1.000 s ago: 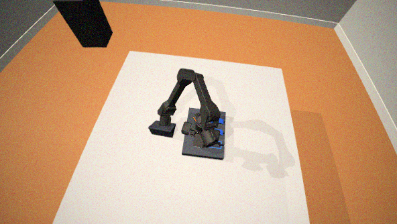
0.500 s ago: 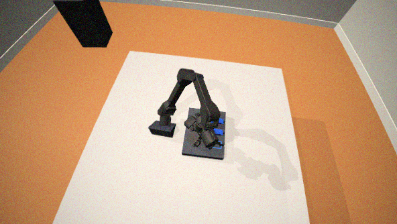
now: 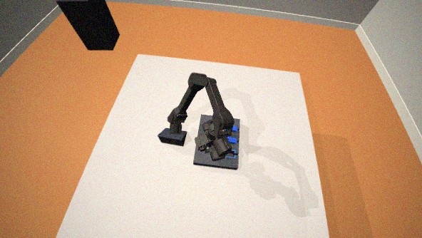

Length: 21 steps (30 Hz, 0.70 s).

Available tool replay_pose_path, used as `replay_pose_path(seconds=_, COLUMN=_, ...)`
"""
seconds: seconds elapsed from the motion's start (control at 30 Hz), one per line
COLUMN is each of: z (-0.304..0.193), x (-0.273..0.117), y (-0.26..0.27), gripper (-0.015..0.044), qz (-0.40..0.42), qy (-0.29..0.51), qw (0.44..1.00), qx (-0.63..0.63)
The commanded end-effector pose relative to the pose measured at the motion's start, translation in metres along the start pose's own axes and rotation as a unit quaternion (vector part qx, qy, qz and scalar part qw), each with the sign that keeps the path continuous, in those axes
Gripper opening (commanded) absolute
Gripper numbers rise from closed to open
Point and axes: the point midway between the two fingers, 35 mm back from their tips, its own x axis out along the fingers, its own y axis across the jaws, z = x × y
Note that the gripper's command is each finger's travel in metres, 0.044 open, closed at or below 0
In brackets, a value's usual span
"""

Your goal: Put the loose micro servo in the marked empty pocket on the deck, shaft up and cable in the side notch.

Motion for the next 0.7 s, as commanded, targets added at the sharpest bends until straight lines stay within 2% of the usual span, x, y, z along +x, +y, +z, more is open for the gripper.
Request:
replay_pose_path(seconds=0.0, z=-0.001, x=-0.002, y=0.002, gripper=0.0000, qz=0.005, qy=0.000, qw=0.998, qx=0.062)
replay_pose_path(seconds=0.27, z=-0.001, x=-0.002, y=0.002, gripper=0.0000, qz=0.005, qy=0.001, qw=0.982, qx=0.189)
replay_pose_path(seconds=0.67, z=-0.021, x=-0.002, y=0.010, gripper=0.0000, qz=0.005, qy=0.001, qw=0.982, qx=0.191)
